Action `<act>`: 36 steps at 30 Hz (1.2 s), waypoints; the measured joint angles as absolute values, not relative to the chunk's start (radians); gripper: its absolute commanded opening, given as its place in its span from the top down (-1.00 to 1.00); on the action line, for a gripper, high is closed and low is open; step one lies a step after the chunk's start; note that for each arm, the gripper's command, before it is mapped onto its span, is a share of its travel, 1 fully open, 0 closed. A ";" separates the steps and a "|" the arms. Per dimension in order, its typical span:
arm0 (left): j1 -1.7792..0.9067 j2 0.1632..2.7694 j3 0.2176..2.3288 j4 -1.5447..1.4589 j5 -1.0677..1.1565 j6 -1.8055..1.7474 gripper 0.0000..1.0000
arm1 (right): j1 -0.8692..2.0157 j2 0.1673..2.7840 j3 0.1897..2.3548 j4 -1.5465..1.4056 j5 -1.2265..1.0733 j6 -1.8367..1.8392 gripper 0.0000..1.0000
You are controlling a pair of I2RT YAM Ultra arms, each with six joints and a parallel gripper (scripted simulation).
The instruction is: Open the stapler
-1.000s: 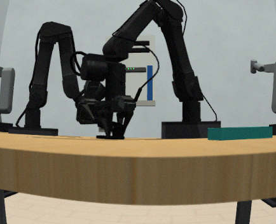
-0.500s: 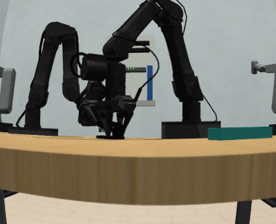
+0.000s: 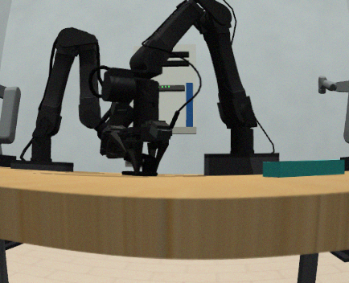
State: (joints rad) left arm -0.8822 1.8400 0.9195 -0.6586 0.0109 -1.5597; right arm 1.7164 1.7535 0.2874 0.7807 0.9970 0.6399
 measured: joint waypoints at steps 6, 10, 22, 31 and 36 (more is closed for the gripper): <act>-0.883 1.840 0.920 -0.661 0.011 -1.559 0.35 | 1.716 1.756 0.288 0.774 1.007 0.640 0.45; -0.882 1.840 0.920 -0.661 0.011 -1.559 0.35 | 1.716 1.757 0.288 0.775 1.008 0.640 0.74; -0.883 1.840 0.920 -0.659 0.018 -1.561 0.35 | 1.701 1.692 0.289 0.691 0.969 0.649 0.56; -0.882 1.840 0.920 -0.659 0.018 -1.565 0.35 | 1.671 1.575 0.337 0.459 0.903 0.685 0.56; -0.882 1.840 0.920 -0.660 0.016 -1.563 0.35 | 1.670 1.568 0.357 0.408 0.899 0.703 0.56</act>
